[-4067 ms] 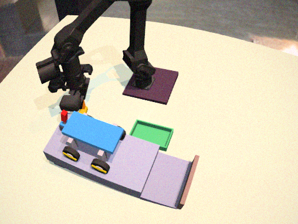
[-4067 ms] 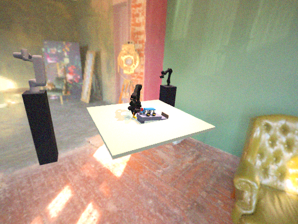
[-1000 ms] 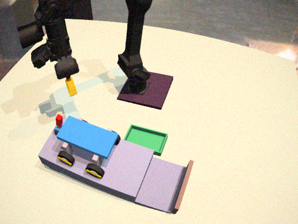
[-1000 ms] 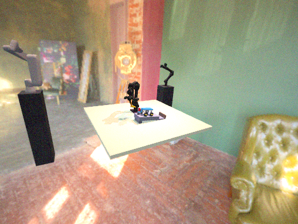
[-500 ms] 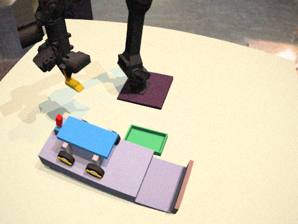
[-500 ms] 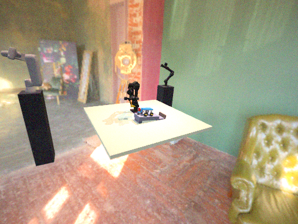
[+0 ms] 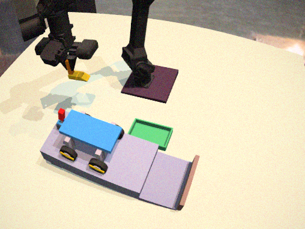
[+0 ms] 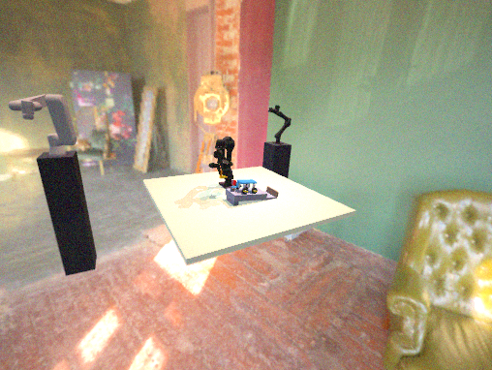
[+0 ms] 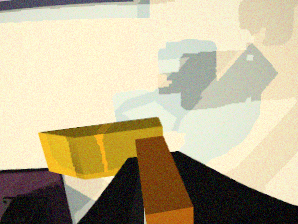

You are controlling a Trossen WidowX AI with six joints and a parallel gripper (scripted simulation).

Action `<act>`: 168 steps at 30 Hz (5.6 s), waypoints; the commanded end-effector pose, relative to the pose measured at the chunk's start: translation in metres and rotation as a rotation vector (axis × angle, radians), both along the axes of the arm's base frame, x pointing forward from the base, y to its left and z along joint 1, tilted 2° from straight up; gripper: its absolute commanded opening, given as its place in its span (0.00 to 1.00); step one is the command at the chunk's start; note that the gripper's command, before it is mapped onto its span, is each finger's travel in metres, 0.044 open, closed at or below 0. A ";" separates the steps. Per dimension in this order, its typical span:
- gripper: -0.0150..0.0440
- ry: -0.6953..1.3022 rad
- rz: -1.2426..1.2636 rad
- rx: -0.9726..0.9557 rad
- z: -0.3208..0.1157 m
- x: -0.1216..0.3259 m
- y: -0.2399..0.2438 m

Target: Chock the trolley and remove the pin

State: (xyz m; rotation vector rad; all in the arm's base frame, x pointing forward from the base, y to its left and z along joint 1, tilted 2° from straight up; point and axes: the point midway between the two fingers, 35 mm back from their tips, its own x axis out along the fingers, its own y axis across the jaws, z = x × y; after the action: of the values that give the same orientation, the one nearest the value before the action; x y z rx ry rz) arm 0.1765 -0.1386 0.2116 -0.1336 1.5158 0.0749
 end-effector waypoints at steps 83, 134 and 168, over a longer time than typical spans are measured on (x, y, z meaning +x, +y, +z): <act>0.25 0.037 1.496 -0.071 -0.008 0.024 0.106; 0.25 0.023 1.496 -0.060 -0.021 0.055 0.285; 0.25 0.149 2.535 -0.156 -0.021 0.057 0.296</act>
State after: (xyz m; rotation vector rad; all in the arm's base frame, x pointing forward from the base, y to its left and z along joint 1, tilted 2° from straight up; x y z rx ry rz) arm 0.2335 0.1574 0.1901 -1.9652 0.6336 1.8354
